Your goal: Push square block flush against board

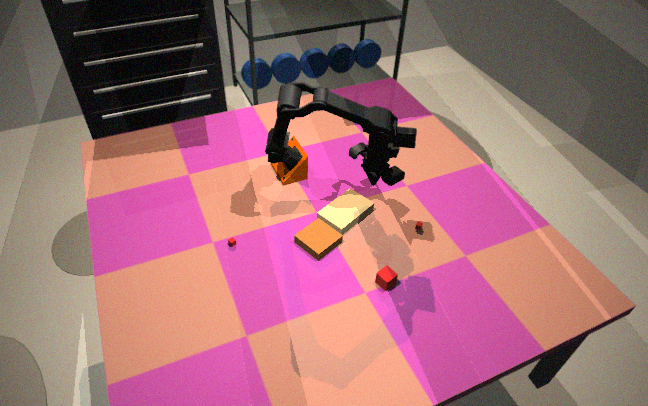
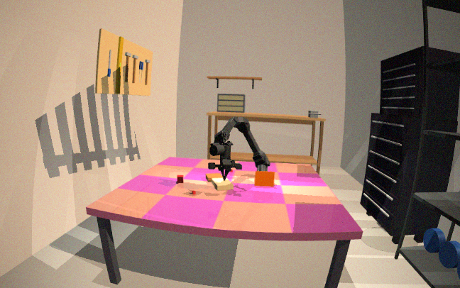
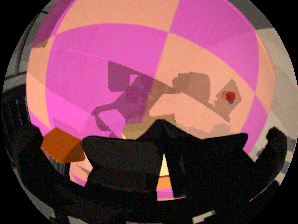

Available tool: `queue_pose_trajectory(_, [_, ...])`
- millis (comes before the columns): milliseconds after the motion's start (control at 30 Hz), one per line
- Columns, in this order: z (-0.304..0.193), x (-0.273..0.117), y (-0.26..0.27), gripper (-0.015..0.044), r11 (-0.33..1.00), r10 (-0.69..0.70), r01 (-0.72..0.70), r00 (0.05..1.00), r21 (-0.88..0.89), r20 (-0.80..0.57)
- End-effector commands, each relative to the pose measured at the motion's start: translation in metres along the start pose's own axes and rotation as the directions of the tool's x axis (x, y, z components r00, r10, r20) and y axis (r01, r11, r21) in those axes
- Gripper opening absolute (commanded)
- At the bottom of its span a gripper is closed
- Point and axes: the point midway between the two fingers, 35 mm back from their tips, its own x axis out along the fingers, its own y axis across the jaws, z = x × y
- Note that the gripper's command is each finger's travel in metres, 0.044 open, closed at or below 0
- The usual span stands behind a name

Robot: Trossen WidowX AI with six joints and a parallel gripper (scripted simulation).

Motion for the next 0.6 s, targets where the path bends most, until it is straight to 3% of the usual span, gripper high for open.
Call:
queue_pose_trajectory(0, [-0.012, -0.001, 0.005, 0.0, 0.994, 0.0, 0.0, 1.0, 0.108, -0.006])
queue_pose_trajectory(567, [-0.065, -0.003, 0.032, 0.0, 0.766, 0.008, 0.001, 1.0, 0.643, -0.011])
